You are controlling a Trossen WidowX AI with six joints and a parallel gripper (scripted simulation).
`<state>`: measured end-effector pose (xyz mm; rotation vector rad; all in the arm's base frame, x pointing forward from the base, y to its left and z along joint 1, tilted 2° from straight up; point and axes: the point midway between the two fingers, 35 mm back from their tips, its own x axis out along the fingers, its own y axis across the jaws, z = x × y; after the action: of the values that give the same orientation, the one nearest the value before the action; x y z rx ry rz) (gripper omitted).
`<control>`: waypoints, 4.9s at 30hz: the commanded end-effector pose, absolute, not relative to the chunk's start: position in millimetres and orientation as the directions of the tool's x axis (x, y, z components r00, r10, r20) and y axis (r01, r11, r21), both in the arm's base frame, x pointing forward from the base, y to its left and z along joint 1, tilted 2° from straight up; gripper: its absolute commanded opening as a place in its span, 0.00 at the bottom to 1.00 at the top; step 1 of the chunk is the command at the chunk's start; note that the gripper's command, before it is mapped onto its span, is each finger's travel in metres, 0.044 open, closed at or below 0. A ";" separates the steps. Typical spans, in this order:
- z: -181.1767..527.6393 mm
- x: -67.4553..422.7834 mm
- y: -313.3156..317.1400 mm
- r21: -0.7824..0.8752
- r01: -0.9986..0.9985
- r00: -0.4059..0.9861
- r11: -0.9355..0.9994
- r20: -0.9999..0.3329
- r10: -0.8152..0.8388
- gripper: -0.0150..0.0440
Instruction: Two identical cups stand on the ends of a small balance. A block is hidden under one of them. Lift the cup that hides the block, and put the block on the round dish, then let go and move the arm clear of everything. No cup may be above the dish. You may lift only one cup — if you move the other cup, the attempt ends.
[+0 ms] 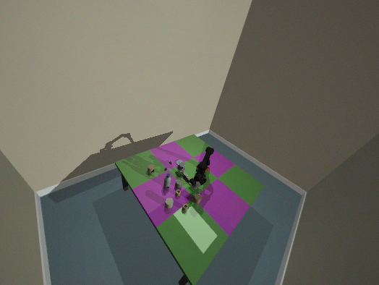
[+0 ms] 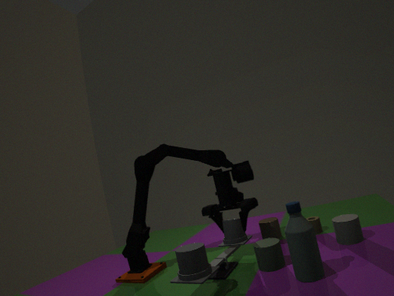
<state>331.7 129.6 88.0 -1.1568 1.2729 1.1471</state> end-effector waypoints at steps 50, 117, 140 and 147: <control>160.2 335.5 132.6 -0.006 -0.997 0.005 0.080 -1.000 -0.011 0.25; 188.8 330.2 130.4 -0.004 -0.997 0.003 0.079 -1.000 -0.015 0.25; 149.6 297.2 185.1 0.001 -0.997 -0.002 0.080 -1.000 -0.009 0.25; 116.5 259.0 221.0 0.007 -0.997 -0.007 0.081 -1.000 -0.006 0.25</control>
<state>274.7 209.3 126.4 -1.1581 1.2601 1.1503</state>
